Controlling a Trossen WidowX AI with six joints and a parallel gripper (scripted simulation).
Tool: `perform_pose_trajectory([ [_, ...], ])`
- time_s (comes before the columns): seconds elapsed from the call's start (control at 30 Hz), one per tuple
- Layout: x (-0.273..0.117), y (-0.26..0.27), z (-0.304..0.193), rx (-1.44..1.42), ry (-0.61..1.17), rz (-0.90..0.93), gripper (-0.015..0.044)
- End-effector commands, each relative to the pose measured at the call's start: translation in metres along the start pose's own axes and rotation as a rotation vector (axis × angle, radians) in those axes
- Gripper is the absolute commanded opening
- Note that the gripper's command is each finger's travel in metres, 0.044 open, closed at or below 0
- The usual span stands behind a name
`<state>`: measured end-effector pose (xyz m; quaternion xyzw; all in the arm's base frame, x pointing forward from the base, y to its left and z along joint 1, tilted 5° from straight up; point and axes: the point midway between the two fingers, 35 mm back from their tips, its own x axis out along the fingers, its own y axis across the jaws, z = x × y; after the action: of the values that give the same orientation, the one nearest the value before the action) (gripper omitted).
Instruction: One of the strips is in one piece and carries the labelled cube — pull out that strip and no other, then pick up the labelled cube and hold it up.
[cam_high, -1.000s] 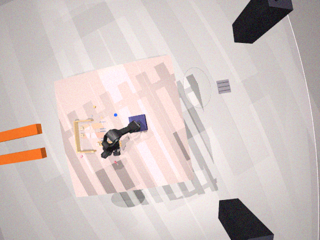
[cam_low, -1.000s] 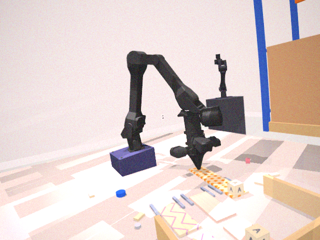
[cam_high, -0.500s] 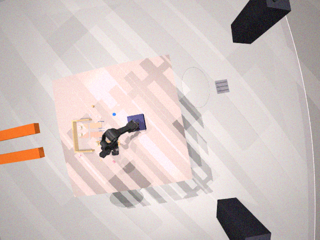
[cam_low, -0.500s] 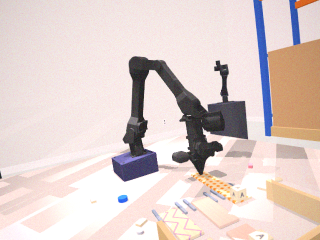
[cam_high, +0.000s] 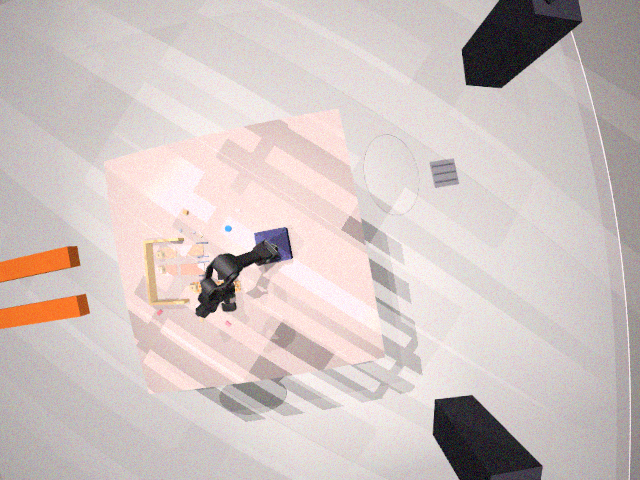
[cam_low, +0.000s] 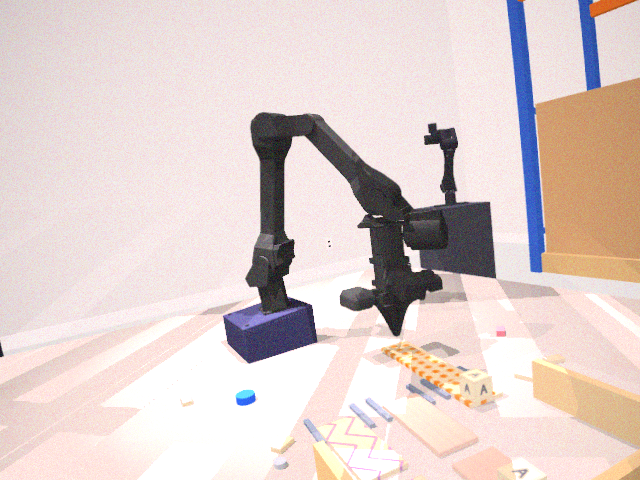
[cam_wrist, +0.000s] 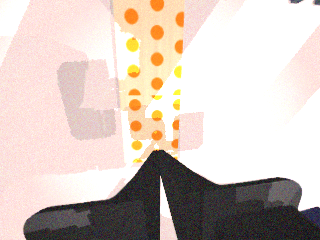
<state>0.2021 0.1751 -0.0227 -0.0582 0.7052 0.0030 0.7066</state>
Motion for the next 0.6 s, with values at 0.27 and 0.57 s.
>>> perform_pose_trajectory([
  [0.27, -0.018, 0.002, 0.037, 0.062, -0.003, 0.008, 0.0184],
  [0.57, -0.023, -0.001, 0.074, 0.062, -0.006, 0.008, 0.0420],
])
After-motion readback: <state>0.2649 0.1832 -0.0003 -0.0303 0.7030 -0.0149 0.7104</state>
